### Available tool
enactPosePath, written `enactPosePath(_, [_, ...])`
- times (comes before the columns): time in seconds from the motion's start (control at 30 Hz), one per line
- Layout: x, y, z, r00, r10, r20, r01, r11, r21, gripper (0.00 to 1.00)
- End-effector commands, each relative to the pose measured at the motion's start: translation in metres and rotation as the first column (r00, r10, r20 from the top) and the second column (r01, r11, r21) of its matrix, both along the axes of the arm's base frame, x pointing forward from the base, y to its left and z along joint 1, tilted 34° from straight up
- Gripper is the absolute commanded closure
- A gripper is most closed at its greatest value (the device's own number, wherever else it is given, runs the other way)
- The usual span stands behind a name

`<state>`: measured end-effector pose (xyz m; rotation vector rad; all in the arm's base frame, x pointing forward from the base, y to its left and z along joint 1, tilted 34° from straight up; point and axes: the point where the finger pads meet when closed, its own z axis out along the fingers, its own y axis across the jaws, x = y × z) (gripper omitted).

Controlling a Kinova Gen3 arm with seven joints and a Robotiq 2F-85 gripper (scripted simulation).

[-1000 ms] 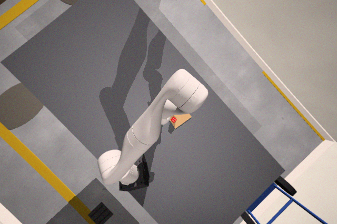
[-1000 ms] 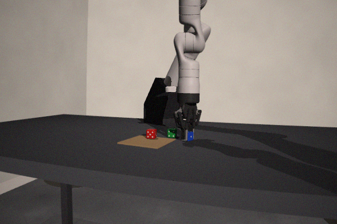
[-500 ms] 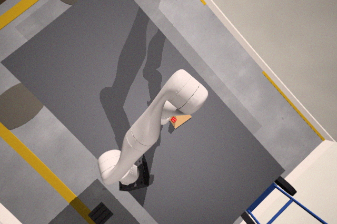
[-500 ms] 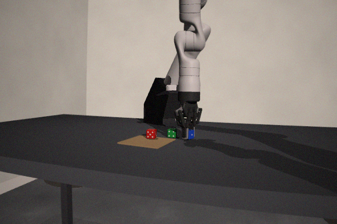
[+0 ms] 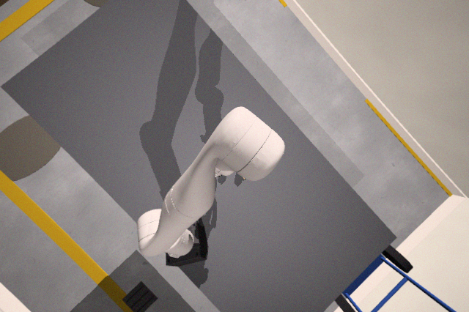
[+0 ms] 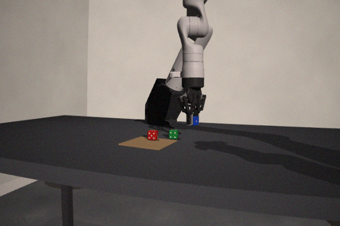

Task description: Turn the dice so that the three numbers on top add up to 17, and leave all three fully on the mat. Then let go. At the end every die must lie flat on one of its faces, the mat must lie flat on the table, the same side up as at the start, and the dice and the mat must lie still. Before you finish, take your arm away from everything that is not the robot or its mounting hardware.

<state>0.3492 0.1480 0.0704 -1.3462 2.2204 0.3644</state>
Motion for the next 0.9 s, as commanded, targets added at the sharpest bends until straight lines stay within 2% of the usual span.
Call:
enactPosePath(0.0, [0.006,-0.019,0.017,0.999,-0.031,0.022,0.032,0.999,-0.006,0.74])
enactPosePath(0.13, [0.002,-0.025,0.027,0.999,-0.031,0.022,0.032,0.999,-0.006,0.74])
enactPosePath(0.4, [-0.001,-0.029,0.036,0.999,-0.031,0.022,0.032,0.999,-0.006,0.74])
enactPosePath(0.87, [-0.002,-0.03,0.037,0.999,-0.031,0.022,0.032,0.999,-0.006,0.74])
